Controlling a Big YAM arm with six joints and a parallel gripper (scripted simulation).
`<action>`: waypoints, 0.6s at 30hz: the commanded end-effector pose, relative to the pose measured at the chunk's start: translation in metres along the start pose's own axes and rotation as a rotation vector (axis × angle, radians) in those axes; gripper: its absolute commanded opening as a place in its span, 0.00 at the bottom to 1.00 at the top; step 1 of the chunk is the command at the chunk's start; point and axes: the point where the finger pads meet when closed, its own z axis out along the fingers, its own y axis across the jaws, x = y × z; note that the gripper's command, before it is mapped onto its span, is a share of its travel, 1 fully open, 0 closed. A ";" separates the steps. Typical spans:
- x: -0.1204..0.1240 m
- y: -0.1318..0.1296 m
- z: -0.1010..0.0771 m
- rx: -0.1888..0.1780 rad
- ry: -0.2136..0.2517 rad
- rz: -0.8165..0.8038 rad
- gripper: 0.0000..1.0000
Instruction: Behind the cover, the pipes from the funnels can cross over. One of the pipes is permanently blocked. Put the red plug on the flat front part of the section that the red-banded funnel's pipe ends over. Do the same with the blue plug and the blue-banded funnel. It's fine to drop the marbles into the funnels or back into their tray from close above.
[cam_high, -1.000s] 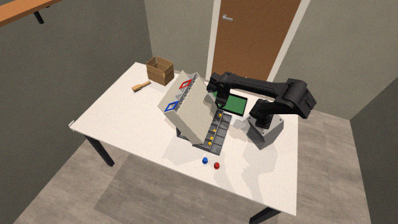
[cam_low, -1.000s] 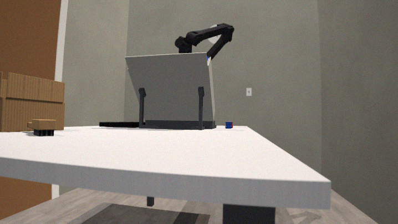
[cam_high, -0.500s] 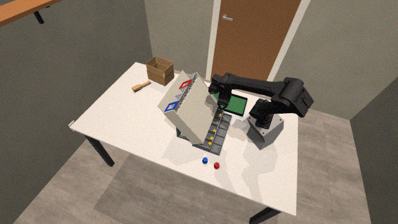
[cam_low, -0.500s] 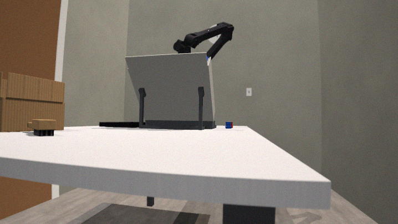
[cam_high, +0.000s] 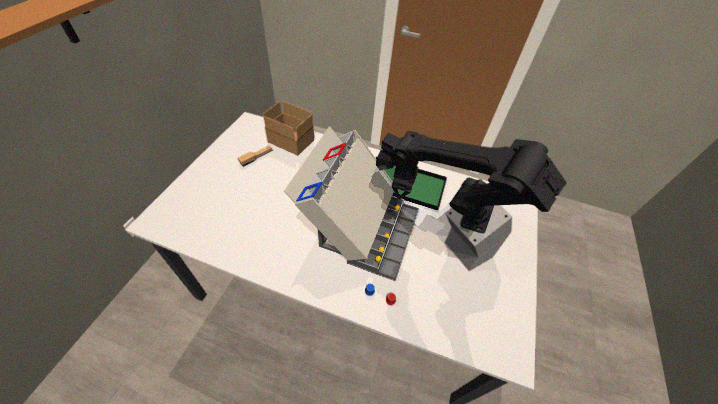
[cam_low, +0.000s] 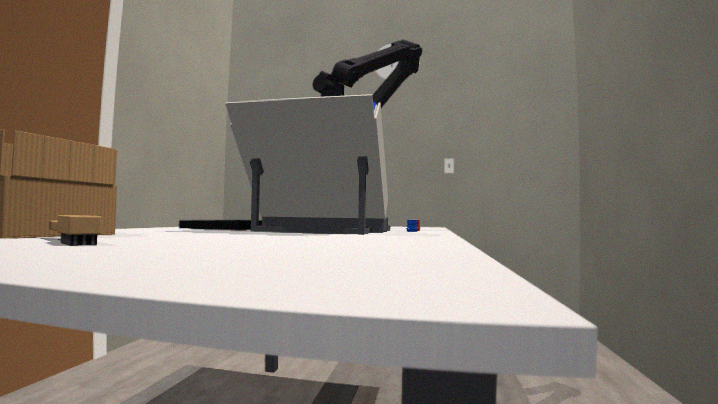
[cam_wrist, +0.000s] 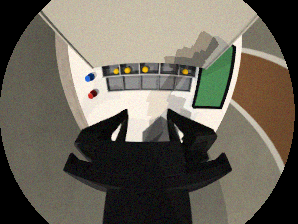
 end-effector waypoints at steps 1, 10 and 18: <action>-0.004 0.000 -0.002 0.002 -0.009 -0.005 0.59; -0.004 0.000 -0.002 0.002 -0.009 -0.005 0.59; -0.004 0.000 -0.002 0.002 -0.009 -0.005 0.87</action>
